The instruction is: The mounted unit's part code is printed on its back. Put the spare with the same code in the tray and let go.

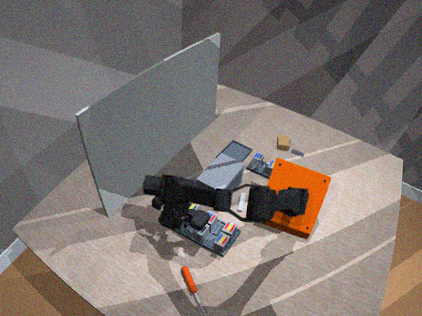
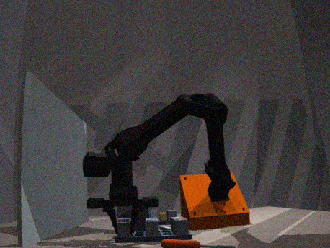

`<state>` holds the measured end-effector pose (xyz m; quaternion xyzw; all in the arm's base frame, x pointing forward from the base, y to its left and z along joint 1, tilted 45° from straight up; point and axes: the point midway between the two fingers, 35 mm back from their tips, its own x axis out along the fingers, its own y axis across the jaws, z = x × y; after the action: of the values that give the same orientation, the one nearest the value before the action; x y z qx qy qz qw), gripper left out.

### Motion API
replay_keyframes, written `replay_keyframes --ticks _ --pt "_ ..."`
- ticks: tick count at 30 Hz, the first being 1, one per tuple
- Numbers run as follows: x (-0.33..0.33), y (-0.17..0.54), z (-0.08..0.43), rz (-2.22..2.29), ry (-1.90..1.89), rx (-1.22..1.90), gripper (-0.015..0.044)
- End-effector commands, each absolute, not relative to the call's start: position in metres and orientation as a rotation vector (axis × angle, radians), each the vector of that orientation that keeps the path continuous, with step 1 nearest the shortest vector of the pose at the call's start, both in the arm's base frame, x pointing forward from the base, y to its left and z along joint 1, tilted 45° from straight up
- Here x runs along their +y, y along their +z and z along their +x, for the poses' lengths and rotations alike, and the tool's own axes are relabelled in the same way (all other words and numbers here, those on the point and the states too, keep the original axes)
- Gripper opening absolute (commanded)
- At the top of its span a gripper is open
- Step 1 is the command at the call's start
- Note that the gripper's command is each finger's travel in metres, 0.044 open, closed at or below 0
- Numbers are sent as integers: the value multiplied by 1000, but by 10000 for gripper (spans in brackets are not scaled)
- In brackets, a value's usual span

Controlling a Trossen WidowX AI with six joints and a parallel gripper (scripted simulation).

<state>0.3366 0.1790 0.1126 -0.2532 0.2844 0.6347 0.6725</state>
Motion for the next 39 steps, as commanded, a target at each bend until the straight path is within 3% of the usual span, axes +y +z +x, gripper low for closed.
replay_keyframes --ticks 1,39 --pt "179 113 337 -571 1429 640 0" --pt "69 216 335 -575 1424 655 0"
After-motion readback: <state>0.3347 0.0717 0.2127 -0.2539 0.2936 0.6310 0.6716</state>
